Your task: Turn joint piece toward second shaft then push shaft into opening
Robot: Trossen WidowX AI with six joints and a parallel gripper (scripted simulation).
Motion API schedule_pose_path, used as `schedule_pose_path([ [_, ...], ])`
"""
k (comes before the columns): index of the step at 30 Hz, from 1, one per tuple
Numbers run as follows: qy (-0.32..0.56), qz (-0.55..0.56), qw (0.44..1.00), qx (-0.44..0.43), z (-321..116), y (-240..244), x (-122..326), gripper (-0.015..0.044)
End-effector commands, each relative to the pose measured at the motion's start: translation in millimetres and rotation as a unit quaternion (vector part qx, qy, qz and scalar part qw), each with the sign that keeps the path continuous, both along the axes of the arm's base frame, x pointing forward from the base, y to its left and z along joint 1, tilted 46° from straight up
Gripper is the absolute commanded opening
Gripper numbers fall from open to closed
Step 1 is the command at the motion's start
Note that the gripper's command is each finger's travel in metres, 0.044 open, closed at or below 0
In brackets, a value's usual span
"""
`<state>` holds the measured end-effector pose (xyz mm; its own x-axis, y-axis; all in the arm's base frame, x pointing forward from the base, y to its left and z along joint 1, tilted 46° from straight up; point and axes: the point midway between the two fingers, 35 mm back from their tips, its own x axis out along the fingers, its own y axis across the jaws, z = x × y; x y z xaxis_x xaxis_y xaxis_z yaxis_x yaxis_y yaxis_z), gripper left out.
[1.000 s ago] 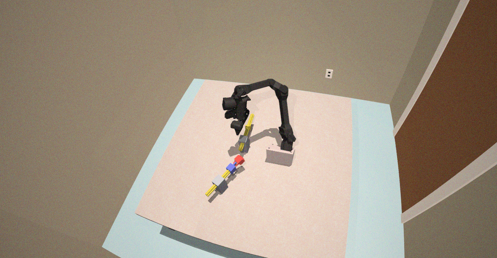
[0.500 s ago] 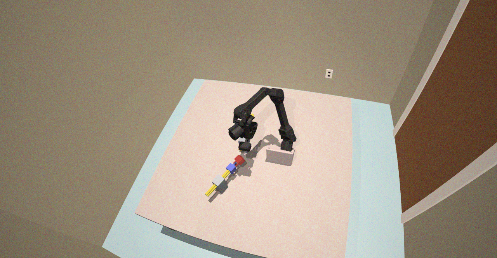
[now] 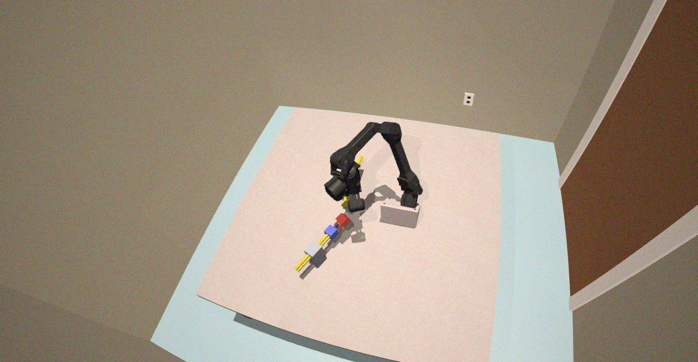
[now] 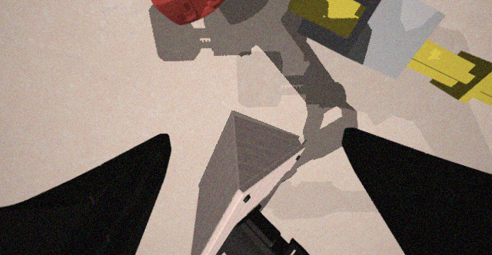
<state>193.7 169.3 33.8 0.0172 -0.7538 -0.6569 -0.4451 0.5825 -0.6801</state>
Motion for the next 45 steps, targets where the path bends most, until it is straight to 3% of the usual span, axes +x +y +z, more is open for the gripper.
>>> schedule_pose_path([
  [1, 0.046, 0.031, 0.998, -0.013, -3.9, -3.0, 2.1, 0.044],
  [14, 0.209, 0.126, 0.969, -0.044, -17.2, -13.3, 4.9, 0.044],
  [33, 0.211, 0.127, 0.968, -0.045, -58.7, -54.6, 9.8, 0.044],
  [45, 0.21, 0.127, 0.968, -0.044, -73.4, -36.3, 27.6, 0.044],
])
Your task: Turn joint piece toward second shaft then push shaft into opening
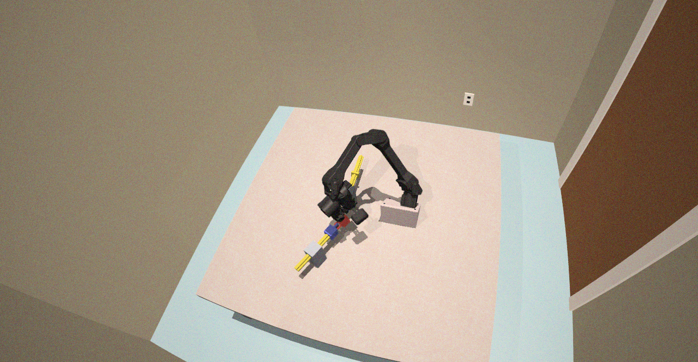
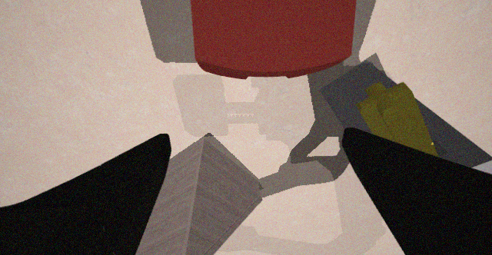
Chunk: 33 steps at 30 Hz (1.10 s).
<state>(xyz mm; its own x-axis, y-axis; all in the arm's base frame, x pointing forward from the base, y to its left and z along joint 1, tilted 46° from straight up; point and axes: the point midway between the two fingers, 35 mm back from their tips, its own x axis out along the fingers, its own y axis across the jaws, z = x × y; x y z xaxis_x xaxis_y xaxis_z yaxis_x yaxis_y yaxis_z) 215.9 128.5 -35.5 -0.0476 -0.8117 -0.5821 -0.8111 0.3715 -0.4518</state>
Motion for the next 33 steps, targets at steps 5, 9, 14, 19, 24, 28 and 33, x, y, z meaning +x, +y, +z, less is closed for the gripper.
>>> schedule_pose_path([
  [5, 0.001, 0.003, 1.0, -0.001, -12.3, 13.7, 14.1, 0.044],
  [9, 0.001, 0.003, 1.0, -0.001, -19.2, 20.7, 20.9, 0.044],
  [14, 0.0, 0.003, 1.0, 0.0, -26.9, 27.8, 27.8, 0.044],
  [19, 0.0, 0.003, 1.0, 0.0, -29.8, 24.8, 28.1, 0.044],
  [24, 0.0, 0.003, 1.0, -0.001, -34.7, 18.1, 28.0, 0.044],
  [28, 0.0, 0.003, 1.0, -0.001, -38.6, 12.7, 27.8, 0.044],
  [33, 0.0, 0.003, 1.0, -0.001, -43.3, 5.9, 27.3, 0.044],
])
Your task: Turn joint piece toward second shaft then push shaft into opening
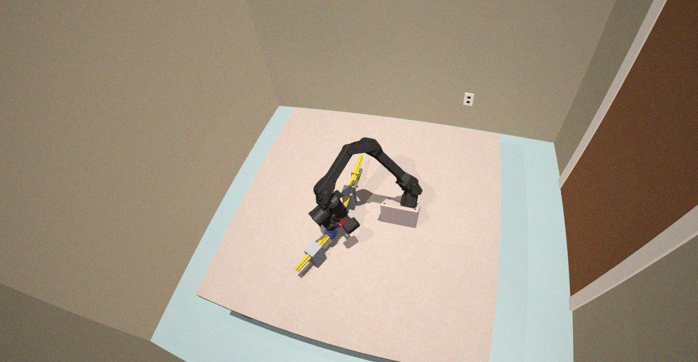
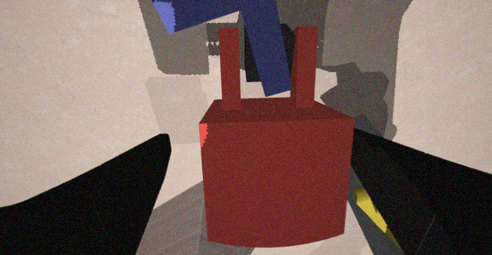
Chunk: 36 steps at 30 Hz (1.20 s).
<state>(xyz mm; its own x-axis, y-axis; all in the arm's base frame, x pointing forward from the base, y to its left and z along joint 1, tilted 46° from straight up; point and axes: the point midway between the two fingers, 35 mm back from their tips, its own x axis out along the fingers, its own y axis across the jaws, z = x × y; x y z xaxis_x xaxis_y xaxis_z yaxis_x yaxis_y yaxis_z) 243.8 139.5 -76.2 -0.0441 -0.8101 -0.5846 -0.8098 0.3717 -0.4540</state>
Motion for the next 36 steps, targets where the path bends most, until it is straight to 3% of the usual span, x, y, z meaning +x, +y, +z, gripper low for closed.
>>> schedule_pose_path([
  [1, 0.002, 0.002, 1.0, -0.003, -3.4, -6.3, -0.7, 0.044],
  [3, 0.002, 0.002, 1.0, -0.003, -4.0, -7.2, -0.7, 0.044],
  [13, 0.002, 0.002, 1.0, -0.003, -4.0, -7.2, -0.7, 0.0182],
  [36, 0.002, 0.002, 1.0, -0.003, -4.0, -7.2, -0.7, 0.0182],
])
